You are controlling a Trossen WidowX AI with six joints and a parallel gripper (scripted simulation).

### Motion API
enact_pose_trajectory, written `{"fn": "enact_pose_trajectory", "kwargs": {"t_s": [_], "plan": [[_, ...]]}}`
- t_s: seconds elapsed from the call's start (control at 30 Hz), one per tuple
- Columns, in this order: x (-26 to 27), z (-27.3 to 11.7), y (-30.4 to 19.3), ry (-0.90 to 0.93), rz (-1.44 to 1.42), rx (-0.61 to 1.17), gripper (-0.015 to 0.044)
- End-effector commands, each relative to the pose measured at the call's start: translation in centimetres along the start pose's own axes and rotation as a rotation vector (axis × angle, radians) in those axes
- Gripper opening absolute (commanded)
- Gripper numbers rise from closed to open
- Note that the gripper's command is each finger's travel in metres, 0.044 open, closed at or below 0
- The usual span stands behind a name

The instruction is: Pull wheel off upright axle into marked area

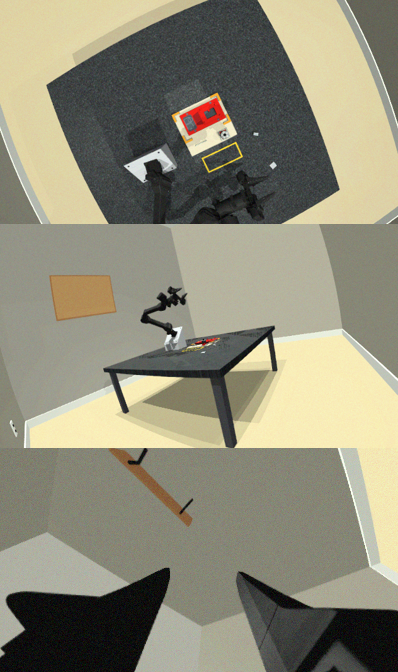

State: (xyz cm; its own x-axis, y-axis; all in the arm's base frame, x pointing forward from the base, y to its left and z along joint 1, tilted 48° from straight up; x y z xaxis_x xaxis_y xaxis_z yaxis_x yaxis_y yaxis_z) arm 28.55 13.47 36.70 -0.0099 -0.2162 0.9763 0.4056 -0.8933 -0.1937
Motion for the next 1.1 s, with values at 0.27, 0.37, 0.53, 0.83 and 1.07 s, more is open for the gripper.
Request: {"fn": "enact_pose_trajectory", "kwargs": {"t_s": [0.27,0.37,0.53,0.83,1.07], "plan": [[-13.7,5.0,5.4,-0.645,0.009,-0.501,0.03],[-17.1,4.9,6.9,-0.802,-0.035,-0.637,0.03],[-22.2,3.7,9.1,-1.054,-0.159,-0.861,0.03],[-28.0,0.8,12.2,-1.41,-0.488,-1.153,0.03],[-28.0,0.8,12.2,-1.41,-0.488,-1.153,0.03]]}}
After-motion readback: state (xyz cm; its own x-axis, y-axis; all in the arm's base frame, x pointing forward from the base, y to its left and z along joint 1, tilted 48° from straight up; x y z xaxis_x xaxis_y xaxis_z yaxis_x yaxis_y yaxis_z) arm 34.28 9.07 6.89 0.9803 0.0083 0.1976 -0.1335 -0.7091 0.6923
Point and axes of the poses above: the point midway between the two fingers, 35 mm back from their tips, its own z axis out along the fingers, its own x axis across the jaws, y = z × x, the point moved 7 cm from there along -z, back along the fingers, and after that the axes turned 13 degrees about z, right-handed, at the moved point
